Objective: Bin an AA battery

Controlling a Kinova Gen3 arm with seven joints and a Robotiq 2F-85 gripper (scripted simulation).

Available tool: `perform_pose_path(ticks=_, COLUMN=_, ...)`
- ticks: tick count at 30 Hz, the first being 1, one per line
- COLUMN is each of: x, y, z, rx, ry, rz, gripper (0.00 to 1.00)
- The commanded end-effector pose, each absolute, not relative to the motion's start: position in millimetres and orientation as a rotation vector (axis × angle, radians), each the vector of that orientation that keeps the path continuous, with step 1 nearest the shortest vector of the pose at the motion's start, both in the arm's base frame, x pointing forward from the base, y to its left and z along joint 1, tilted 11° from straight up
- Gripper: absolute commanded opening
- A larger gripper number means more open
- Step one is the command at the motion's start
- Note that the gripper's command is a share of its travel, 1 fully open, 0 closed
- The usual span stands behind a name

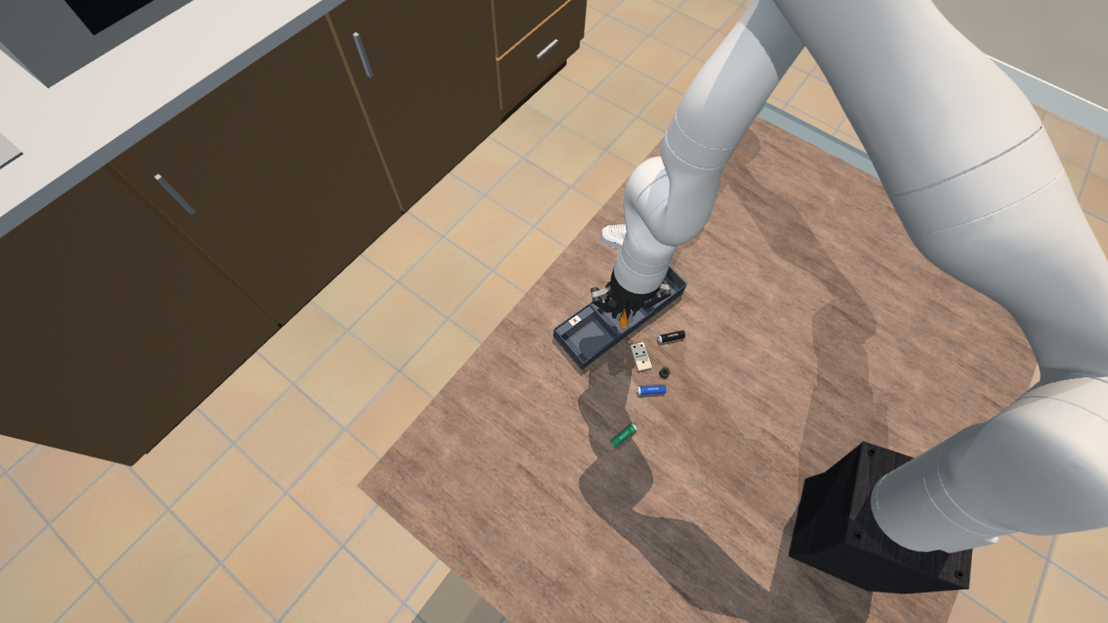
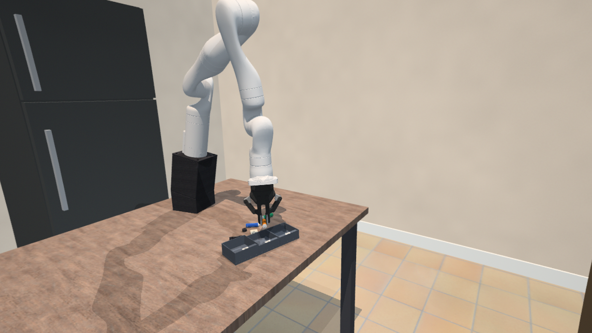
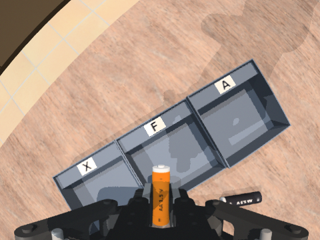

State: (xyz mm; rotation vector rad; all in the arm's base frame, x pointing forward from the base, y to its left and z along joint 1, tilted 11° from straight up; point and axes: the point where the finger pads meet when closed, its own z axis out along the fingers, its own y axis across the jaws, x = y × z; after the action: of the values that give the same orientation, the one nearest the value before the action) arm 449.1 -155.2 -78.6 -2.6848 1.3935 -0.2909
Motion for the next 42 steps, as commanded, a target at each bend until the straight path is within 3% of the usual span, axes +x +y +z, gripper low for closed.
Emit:
perform_pose_path(ticks=1, x=452.3, y=-180.4, z=-77.9, rx=-2.587, ry=1.558, rz=-0.242, gripper=0.09)
perform_pose_path(ticks=21, x=452.8, y=-182.5, z=-77.8, rx=-1.624, ry=2.484, rz=-0.142, gripper=0.09)
perform_pose_path(ticks=42, x=454.0, y=-181.6, z=-81.6, rx=-1.619, ry=2.487, rz=-0.141, gripper=0.09)
